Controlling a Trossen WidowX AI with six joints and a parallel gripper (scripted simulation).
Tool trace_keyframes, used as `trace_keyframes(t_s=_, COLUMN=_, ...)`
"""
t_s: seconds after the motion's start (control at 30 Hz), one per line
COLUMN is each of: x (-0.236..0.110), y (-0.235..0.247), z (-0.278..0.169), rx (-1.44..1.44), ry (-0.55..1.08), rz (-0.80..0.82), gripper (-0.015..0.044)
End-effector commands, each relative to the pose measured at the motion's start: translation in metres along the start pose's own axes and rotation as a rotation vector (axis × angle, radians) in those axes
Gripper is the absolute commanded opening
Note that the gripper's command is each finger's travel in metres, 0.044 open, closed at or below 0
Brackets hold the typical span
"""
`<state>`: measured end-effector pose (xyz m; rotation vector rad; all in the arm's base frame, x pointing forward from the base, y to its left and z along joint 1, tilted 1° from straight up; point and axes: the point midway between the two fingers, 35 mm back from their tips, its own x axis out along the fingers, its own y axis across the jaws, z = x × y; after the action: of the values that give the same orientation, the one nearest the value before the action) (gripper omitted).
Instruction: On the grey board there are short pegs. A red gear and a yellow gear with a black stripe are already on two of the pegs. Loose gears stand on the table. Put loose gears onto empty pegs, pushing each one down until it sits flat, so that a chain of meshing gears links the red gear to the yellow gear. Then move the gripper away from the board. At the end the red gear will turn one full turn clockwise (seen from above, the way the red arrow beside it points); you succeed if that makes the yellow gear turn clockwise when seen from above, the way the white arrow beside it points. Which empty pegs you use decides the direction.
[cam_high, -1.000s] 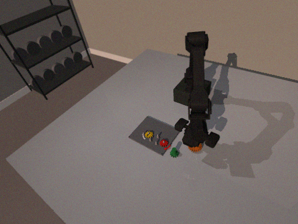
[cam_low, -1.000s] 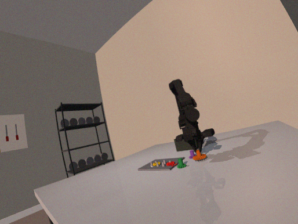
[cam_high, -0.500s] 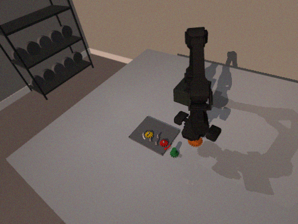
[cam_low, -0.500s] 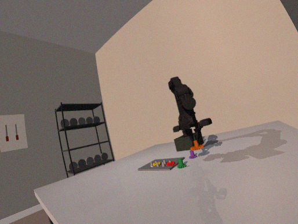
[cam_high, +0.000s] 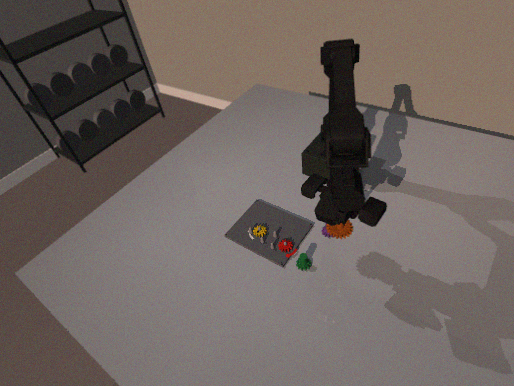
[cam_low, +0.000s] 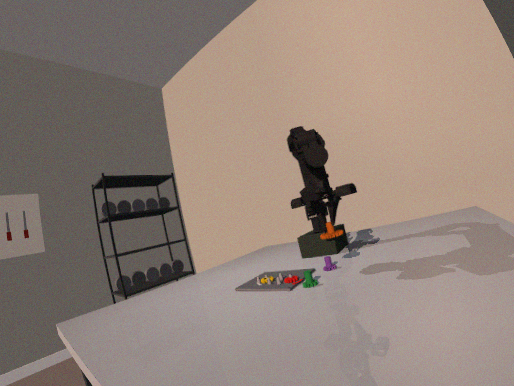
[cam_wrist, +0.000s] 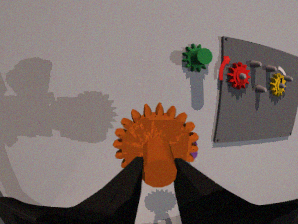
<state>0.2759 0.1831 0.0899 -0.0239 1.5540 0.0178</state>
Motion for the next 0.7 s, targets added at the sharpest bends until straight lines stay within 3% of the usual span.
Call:
trace_keyframes(t_s=0.0, x=-0.018, y=-0.002, z=-0.001, rx=-0.003, ry=-0.013, rz=0.006, gripper=0.0)
trace_keyframes(t_s=0.23, x=-0.03, y=-0.004, z=-0.004, rx=-0.003, ry=-0.013, rz=0.006, gripper=0.0)
trace_keyframes(t_s=0.67, x=-0.017, y=-0.027, z=0.012, rx=-0.003, ry=-0.015, rz=0.004, gripper=0.0)
